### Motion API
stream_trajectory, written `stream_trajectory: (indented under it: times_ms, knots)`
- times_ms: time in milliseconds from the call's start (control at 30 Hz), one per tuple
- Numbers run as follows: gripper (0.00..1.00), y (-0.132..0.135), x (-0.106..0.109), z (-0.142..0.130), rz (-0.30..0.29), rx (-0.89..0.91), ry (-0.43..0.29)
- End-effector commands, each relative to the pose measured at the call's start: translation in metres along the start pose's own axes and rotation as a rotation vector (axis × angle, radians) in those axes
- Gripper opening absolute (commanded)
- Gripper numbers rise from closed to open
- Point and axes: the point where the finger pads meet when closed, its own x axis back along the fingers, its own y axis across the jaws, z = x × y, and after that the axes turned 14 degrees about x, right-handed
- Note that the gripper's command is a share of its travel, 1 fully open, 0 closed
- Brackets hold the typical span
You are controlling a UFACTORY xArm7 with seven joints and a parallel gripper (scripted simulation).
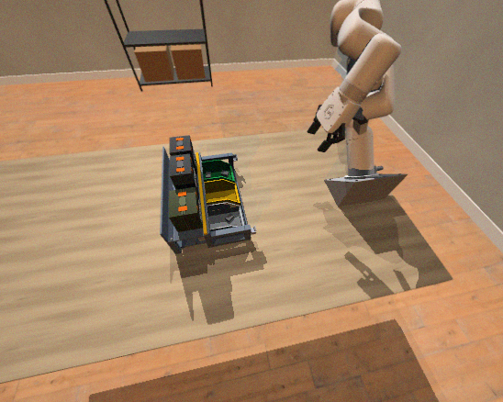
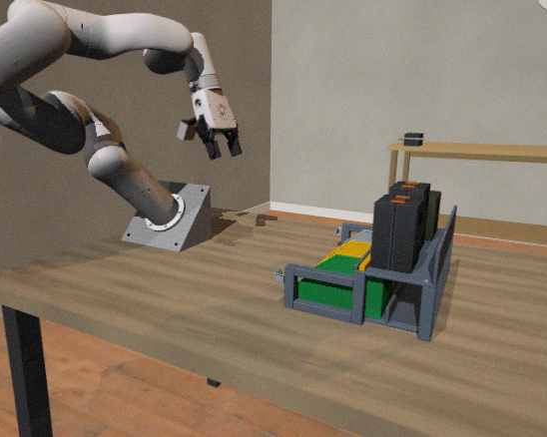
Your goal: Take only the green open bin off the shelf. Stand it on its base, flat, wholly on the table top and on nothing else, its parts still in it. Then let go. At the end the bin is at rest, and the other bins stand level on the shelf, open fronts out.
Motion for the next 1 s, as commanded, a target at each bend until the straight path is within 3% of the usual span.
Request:
stream_trajectory:
  times_ms: [0, 733, 900, 967]
  knots:
    - [1.00, 0.0003, 0.0012, -0.0010, -0.002, -0.001, -0.003]
    - [1.00, 0.0000, 0.0014, -0.0023, -0.002, -0.001, -0.003]
    - [1.00, -0.0004, 0.0017, -0.0041, -0.088, 0.244, -0.023]
    - [1.00, -0.0004, 0.0017, -0.0041, -0.088, 0.244, -0.023]
